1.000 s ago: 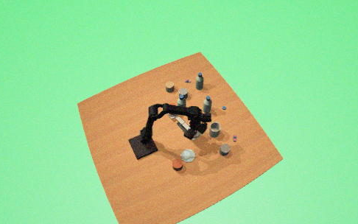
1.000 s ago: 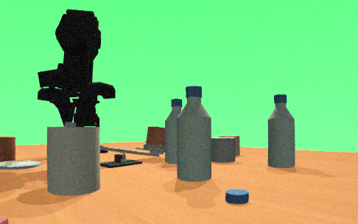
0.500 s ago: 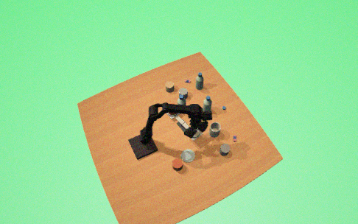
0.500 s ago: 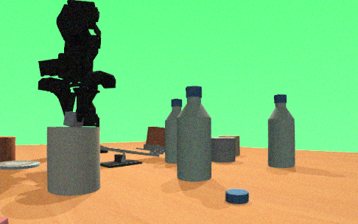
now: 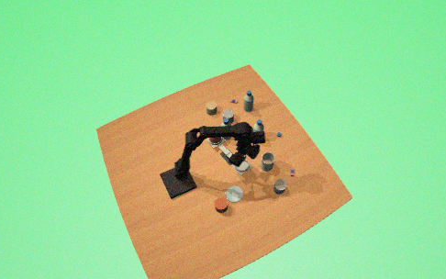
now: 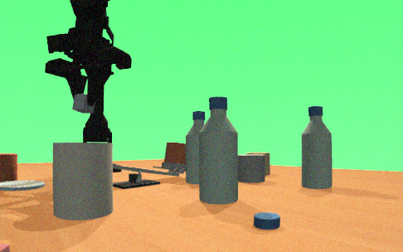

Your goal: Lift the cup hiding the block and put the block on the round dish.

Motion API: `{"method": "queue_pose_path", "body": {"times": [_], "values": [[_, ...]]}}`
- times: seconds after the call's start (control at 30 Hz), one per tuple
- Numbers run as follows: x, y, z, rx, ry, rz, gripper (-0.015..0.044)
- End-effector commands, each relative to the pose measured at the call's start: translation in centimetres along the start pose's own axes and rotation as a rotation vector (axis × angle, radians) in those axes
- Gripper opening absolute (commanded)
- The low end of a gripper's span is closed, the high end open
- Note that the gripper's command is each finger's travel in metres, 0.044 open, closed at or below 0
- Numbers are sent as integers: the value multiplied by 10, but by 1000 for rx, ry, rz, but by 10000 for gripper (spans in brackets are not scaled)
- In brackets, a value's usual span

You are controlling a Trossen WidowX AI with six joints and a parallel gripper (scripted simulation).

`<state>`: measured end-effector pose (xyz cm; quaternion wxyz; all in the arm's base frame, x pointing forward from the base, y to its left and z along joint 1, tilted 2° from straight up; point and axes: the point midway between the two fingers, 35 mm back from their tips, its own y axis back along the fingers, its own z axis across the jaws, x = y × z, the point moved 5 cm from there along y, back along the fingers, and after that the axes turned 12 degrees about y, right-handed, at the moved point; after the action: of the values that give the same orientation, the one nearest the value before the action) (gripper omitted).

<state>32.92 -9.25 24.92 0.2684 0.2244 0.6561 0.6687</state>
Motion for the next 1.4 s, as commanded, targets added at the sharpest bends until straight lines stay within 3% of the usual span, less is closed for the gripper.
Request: {"method": "queue_pose_path", "body": {"times": [0.0, 0.7, 1.37], "values": [[1, 10, 0, -2, -2, -4, 0], [-10, -87, -147, 12, -2, -5, 0], [-9, -132, -152, 12, -2, -5, 0]]}}
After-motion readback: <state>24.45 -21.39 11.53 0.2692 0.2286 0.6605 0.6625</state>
